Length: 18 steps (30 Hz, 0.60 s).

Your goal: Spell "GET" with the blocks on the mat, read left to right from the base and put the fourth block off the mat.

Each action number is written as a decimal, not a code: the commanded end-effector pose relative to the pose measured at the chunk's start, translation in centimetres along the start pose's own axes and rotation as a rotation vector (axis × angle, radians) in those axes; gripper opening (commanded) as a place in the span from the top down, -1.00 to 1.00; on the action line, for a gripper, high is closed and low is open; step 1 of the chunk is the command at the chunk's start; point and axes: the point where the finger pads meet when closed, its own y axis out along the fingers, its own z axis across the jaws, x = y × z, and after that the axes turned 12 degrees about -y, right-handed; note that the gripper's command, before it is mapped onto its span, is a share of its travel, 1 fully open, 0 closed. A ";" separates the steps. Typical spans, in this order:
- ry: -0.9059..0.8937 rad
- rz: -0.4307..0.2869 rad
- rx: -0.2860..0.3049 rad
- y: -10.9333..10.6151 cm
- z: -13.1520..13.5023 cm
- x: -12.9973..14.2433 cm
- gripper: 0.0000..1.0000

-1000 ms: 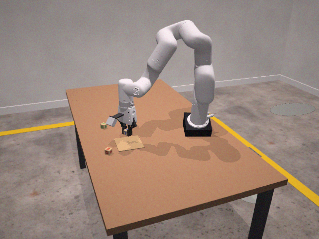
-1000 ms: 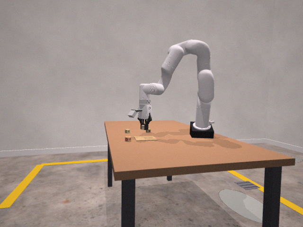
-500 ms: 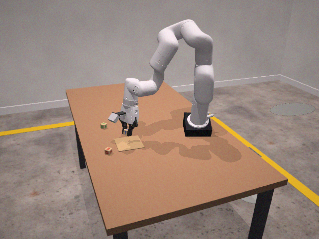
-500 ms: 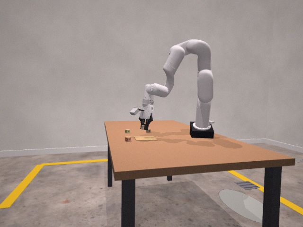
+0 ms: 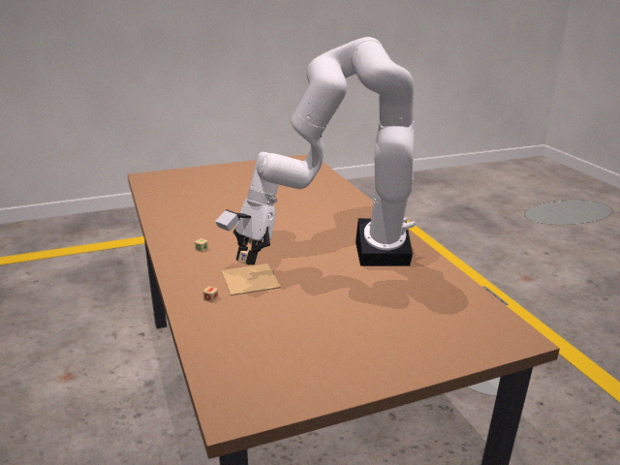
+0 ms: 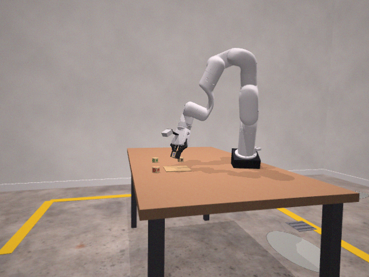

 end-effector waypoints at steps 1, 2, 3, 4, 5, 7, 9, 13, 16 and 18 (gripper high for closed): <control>-0.010 0.137 0.033 0.0 -0.1 0.1 0.47; -0.010 0.137 0.033 0.0 -0.1 0.1 0.47; -0.010 0.137 0.033 0.0 -0.1 0.1 0.47; -0.011 0.184 0.044 0.0 -0.1 0.2 0.47; -0.010 0.201 0.046 0.0 -0.1 0.2 0.47; -0.010 0.232 0.050 0.1 -0.2 0.3 0.47; -0.011 0.267 0.058 0.1 -0.2 0.3 0.47; -0.011 0.340 0.075 0.1 -0.1 0.4 0.47; -0.011 0.397 0.085 0.1 -0.2 0.4 0.47; -0.012 0.436 0.096 0.1 -0.1 0.4 0.47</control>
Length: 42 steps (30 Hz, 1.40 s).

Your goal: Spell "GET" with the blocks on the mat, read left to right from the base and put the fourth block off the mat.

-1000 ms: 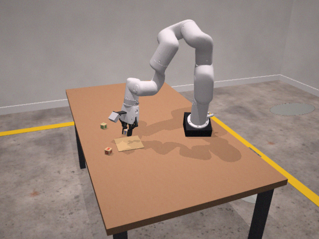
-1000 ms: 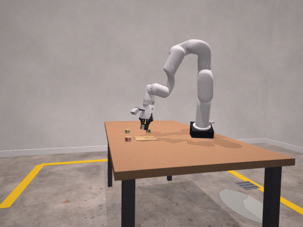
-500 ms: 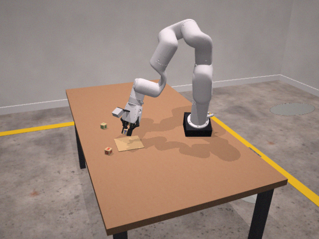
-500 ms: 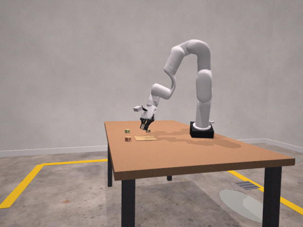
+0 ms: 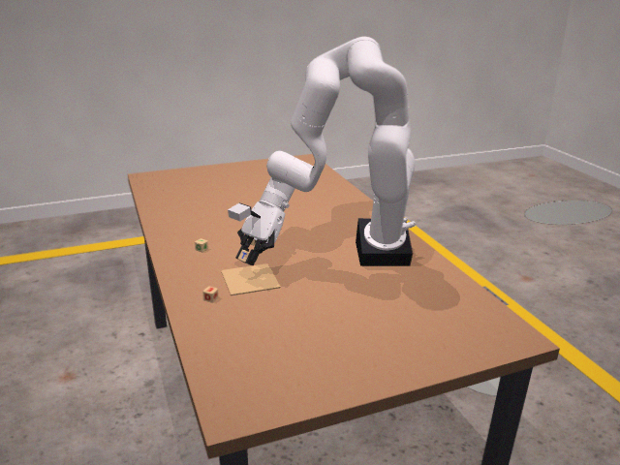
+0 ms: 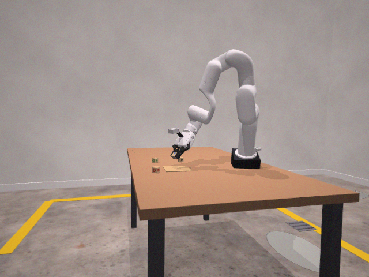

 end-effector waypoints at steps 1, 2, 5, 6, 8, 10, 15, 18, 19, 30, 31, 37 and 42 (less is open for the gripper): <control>-0.007 0.118 0.026 0.0 -0.1 0.1 0.47; -0.007 0.118 0.026 0.0 -0.1 0.1 0.47; -0.007 0.208 0.042 0.0 -0.1 0.2 0.47; -0.007 0.225 0.046 0.0 -0.1 0.2 0.47; -0.008 0.253 0.054 0.0 -0.1 0.2 0.47; -0.008 0.269 0.059 0.0 -0.1 0.2 0.47; -0.008 0.275 0.061 -0.1 -0.1 0.2 0.47; -0.008 0.275 0.061 0.0 -0.1 0.3 0.47; -0.008 0.275 0.061 0.0 -0.1 0.3 0.47; -0.008 0.275 0.061 1.8 -0.4 1.9 0.47; -0.008 0.275 0.061 2.0 -0.4 2.1 0.47; -0.008 0.275 0.061 2.9 -0.6 2.8 0.47; -0.008 0.275 0.061 3.5 -0.7 3.4 0.47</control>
